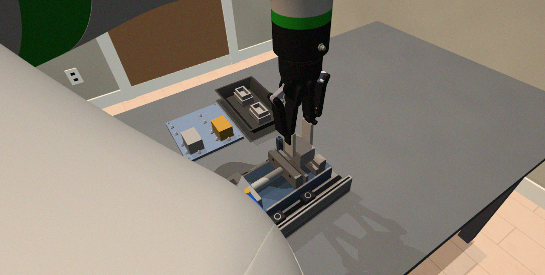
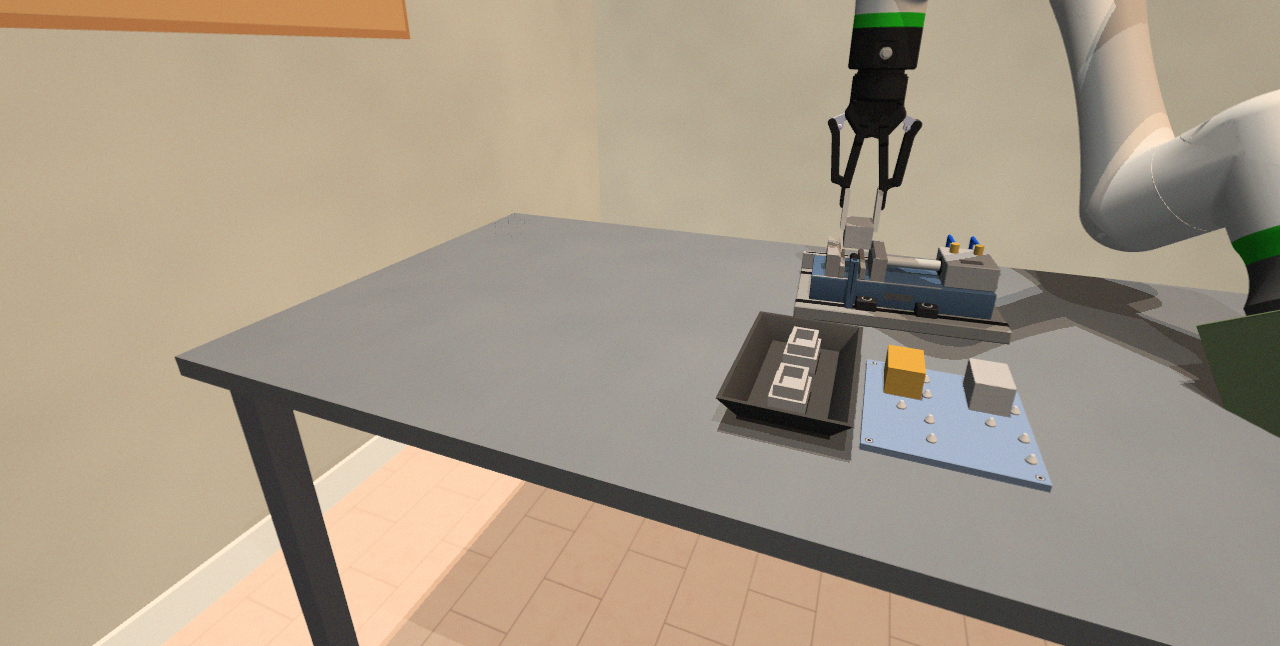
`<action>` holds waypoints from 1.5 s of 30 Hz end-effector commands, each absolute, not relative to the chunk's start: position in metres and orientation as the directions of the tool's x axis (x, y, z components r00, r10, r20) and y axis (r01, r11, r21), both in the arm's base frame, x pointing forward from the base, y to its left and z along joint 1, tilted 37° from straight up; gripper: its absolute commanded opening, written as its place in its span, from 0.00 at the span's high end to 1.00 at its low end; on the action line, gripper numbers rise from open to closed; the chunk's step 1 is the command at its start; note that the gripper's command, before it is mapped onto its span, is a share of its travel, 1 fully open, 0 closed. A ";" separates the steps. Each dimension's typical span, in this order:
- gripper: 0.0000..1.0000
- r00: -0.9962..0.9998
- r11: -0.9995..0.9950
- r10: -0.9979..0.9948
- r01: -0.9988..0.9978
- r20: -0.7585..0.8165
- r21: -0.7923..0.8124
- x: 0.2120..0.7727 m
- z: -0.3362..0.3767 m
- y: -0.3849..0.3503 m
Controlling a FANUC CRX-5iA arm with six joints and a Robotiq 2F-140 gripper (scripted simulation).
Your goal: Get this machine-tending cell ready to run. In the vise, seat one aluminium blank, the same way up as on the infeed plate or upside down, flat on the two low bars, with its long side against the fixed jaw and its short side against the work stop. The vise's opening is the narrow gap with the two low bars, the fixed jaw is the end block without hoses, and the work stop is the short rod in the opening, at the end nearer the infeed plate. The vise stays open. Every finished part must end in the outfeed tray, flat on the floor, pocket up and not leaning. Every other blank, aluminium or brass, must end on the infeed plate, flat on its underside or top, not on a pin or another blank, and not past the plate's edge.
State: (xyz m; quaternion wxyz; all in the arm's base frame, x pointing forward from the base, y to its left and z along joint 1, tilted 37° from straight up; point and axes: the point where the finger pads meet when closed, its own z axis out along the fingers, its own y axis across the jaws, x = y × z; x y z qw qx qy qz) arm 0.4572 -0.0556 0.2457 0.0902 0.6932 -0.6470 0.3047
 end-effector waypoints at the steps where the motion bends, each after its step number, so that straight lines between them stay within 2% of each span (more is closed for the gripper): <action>1: 1.00 -0.023 -0.147 -0.842 -0.952 0.539 -0.270 0.457 0.246 -0.055; 45: 1.00 -0.023 -0.147 -0.842 -0.952 0.539 -0.270 0.461 0.236 -0.062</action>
